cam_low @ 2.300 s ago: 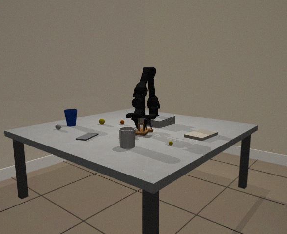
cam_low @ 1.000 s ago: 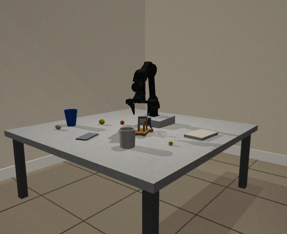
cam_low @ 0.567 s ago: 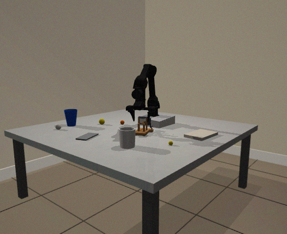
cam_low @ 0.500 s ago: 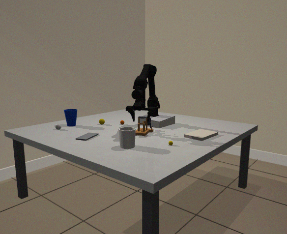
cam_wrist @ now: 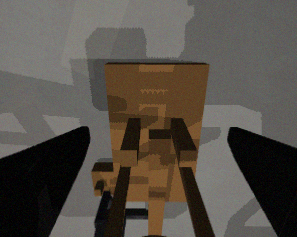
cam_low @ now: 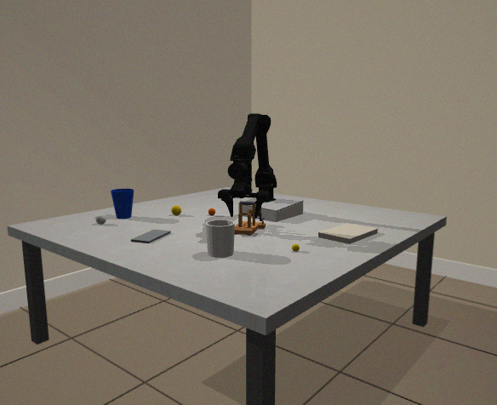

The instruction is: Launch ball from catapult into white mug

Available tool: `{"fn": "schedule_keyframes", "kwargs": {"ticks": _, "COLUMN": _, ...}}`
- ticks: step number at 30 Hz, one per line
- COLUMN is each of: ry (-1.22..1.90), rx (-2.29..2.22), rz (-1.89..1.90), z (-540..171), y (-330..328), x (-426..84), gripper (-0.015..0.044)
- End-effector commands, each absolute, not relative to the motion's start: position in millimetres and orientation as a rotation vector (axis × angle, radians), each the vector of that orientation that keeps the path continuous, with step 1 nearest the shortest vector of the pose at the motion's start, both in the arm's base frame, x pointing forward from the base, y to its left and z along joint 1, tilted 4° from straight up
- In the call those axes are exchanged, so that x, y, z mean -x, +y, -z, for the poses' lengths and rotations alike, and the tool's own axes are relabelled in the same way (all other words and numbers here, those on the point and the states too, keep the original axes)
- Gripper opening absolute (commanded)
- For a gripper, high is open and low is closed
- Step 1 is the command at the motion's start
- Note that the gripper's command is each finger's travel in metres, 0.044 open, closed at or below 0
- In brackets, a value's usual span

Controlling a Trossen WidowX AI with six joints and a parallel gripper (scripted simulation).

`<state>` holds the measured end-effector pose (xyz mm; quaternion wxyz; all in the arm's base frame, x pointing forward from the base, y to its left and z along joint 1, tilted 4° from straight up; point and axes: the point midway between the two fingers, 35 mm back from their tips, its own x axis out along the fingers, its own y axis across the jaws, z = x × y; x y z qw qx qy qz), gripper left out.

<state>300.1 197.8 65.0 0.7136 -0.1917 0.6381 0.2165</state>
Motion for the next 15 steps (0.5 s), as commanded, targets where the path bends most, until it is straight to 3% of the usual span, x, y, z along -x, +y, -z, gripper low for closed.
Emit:
{"fn": "schedule_keyframes", "kwargs": {"ticks": 1, "ry": 1.427, "rx": 0.428, "rz": -0.478, "z": -55, "y": 197, "x": -299, "gripper": 0.0440}}
{"fn": "schedule_keyframes", "kwargs": {"ticks": 15, "ry": 1.428, "rx": 0.428, "rz": -0.478, "z": -38, "y": 198, "x": -299, "gripper": 0.0440}}
